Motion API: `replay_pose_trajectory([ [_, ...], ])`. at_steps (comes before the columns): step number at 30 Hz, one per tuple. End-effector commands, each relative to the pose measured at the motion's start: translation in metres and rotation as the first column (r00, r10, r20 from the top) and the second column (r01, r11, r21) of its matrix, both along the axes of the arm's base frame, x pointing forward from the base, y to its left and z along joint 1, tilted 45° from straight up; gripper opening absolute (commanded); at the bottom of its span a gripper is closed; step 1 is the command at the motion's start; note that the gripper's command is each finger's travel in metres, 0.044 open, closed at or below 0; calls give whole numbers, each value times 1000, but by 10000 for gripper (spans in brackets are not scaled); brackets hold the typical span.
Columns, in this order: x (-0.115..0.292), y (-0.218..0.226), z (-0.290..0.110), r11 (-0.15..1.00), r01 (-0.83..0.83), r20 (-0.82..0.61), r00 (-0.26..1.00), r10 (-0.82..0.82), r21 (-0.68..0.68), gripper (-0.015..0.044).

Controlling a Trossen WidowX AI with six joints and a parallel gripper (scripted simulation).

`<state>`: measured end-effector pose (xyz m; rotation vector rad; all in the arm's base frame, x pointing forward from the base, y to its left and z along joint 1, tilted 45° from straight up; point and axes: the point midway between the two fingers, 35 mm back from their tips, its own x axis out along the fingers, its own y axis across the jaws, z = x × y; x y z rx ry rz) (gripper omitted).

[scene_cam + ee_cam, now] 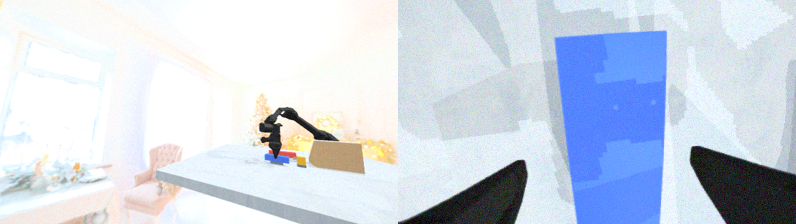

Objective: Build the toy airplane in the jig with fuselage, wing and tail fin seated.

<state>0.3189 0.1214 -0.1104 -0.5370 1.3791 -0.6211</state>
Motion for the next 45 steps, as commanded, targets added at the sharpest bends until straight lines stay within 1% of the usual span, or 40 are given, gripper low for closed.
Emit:
replay_pose_trajectory([
  [1,-2,-7,-5,1000,-2,-6,1000,2,-9,440],
  [6,-1,-11,-8,1000,-1,-6,1000,1,-10,440],
  [15,-1,-11,-8,1000,-1,-6,1000,1,-10,204],
  [22,-1,-11,-8,1000,-1,-6,1000,1,-10,157],
  [28,-1,-8,-5,1000,3,-6,1000,-3,-11,0],
  [45,0,30,29,1000,4,-7,1000,-4,-6,0],
])
